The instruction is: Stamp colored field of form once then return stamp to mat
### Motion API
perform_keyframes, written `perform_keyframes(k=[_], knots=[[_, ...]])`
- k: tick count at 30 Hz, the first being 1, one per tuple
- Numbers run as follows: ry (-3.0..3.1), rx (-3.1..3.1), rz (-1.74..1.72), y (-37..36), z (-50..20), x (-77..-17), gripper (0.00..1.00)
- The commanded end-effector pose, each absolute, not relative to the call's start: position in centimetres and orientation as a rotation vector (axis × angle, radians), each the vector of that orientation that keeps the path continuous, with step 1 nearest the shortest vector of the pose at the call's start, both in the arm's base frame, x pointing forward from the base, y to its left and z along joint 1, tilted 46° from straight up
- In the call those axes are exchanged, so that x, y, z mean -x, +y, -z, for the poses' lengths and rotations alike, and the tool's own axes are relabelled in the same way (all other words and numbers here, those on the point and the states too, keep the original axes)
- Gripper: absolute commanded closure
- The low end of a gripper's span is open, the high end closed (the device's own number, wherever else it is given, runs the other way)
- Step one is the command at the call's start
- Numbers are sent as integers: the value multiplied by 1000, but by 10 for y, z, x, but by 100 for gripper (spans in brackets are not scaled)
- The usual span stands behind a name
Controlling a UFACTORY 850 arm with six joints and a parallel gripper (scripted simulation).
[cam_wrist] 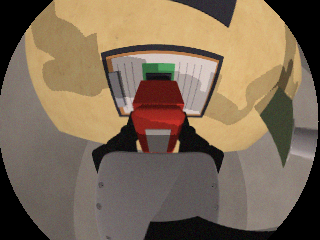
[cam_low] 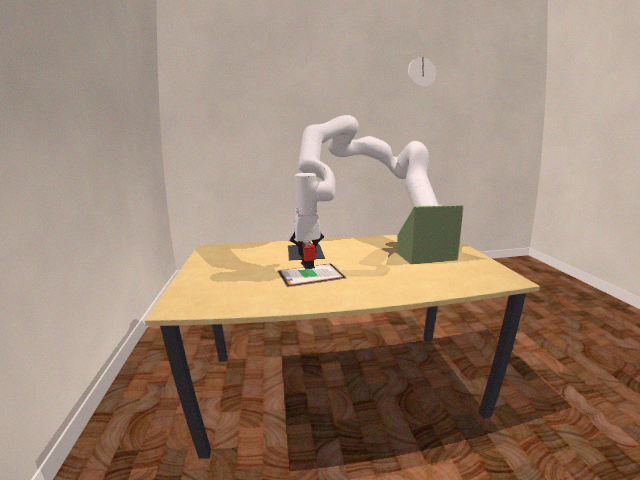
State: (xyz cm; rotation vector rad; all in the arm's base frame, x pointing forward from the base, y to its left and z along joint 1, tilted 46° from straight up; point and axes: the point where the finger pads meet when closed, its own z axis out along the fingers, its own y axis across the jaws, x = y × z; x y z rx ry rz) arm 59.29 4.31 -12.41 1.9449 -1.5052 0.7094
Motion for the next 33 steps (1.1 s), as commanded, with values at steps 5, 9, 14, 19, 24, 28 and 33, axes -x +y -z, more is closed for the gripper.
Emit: perform_keyframes(k=[5, 9, 14, 19, 24, 28, 33], knots=[[-1506, -1946, -711, 33, 134, -595, 73], [-1506, -1946, -711, 26, 140, -596, 73], [-1506, -1946, -711, 21, 145, -596, 73], [-1506, -1946, -711, 20, 146, -596, 73], [-1506, -1946, -711, 20, 146, -596, 73], [-1506, -1946, -711, 20, 146, -596, 73], [-1506, -1946, -711, 18, 148, -596, 73]])
